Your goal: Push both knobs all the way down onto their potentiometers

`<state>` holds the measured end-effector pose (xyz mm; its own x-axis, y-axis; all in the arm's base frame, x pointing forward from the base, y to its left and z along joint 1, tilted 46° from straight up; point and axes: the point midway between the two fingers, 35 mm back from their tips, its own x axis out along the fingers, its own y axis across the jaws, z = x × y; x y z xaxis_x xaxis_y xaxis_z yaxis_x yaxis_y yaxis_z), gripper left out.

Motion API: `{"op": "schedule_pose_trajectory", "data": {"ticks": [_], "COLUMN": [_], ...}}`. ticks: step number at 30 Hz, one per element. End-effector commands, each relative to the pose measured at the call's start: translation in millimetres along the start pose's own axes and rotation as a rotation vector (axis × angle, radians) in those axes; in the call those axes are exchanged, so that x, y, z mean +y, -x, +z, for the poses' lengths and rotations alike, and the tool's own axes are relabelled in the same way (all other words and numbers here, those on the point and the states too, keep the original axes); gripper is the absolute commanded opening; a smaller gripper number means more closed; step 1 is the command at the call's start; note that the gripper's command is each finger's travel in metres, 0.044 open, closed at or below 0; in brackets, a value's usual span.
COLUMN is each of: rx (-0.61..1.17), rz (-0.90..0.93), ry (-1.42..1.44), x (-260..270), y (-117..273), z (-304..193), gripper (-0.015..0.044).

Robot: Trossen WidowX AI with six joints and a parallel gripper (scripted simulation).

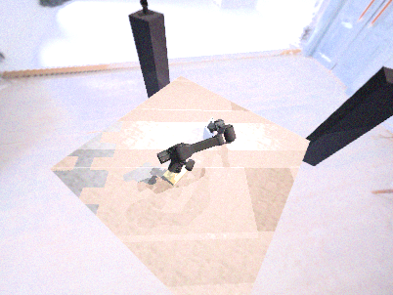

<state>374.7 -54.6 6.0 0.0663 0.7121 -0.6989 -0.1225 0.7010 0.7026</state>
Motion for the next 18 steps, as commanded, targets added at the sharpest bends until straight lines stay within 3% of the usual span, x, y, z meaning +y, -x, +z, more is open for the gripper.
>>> {"op": "schedule_pose_trajectory", "data": {"ticks": [1,18], "rx": [-0.003,-0.003], "rz": [0.003,0.003], "ry": [0.003,0.003], "x": [1.1,1.1], "y": [-2.4,-9.0], "z": [1.2,1.3], "gripper": [0.0000,0.0000]}}
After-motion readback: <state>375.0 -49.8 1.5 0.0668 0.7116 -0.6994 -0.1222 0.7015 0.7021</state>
